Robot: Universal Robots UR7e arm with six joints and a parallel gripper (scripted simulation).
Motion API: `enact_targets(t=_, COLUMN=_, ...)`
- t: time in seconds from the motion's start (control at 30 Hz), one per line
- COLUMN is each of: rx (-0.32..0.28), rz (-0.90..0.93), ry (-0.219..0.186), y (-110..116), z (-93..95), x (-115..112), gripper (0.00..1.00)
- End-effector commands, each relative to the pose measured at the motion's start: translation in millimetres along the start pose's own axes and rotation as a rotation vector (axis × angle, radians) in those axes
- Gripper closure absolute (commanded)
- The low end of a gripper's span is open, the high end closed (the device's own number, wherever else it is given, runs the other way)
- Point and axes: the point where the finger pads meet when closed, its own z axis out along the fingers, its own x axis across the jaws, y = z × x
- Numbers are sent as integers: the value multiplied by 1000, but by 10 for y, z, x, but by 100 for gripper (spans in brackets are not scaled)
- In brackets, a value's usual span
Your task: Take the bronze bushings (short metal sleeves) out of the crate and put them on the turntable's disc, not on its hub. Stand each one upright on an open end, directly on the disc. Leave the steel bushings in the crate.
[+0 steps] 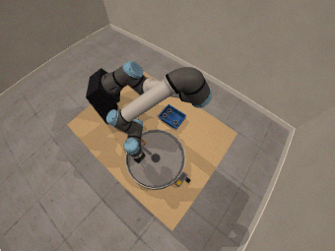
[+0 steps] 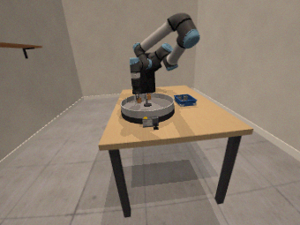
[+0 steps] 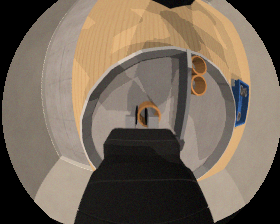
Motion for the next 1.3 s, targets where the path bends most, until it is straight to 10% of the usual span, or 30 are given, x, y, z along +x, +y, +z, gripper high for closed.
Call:
enact_targets(t=0.0, rx=-1, rz=0, ry=-1, y=3, z=-4, x=-3, gripper=62)
enact_targets(t=0.7, rx=-1, rz=0, ry=-1, y=3, z=-24, x=-3, gripper=62)
enact_targets(t=1.27, rx=-1, rz=0, ry=-1, y=10, z=-481, x=-7, gripper=62)
